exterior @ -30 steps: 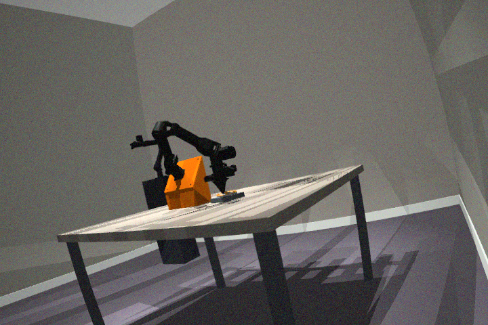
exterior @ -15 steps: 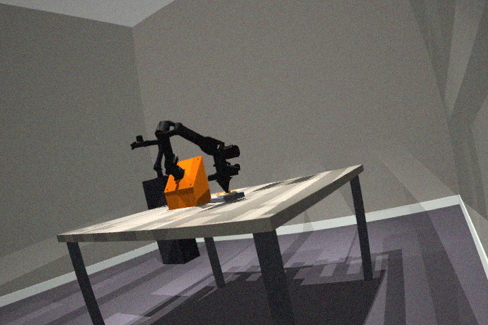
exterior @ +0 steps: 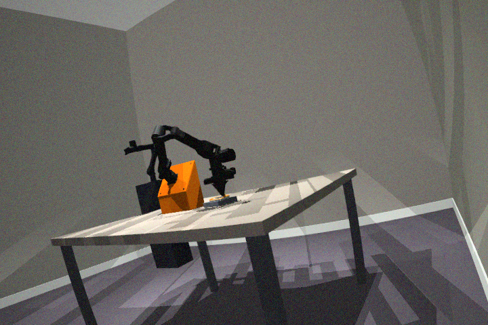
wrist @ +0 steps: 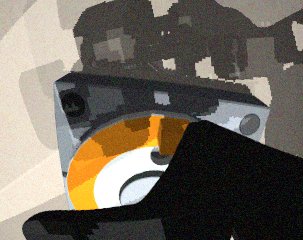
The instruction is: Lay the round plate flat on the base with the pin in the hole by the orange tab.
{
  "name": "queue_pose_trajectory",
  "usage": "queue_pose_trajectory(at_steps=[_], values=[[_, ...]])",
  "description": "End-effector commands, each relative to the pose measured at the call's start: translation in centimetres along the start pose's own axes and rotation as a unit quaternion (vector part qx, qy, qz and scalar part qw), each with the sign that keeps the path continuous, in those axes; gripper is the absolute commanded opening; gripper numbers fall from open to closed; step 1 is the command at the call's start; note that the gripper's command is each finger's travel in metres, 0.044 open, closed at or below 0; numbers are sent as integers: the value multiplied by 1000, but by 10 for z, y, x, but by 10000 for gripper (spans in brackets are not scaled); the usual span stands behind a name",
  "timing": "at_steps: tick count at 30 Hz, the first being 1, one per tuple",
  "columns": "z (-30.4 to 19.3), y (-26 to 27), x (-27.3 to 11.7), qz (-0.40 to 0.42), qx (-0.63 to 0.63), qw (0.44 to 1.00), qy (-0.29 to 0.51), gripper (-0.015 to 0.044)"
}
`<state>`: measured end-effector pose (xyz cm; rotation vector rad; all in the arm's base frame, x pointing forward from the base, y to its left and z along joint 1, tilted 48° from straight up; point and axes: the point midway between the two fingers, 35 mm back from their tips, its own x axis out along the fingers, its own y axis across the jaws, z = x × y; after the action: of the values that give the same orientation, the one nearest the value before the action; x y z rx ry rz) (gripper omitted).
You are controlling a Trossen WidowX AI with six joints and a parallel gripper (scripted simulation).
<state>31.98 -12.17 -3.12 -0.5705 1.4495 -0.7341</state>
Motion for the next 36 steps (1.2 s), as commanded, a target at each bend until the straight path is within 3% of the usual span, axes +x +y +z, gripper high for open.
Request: queue_pose_trajectory(at_steps=[1, 36], values=[[2, 7, 0, 3, -2, 1000, 1, 0], [6, 36, -2, 3, -2, 1000, 0, 0]])
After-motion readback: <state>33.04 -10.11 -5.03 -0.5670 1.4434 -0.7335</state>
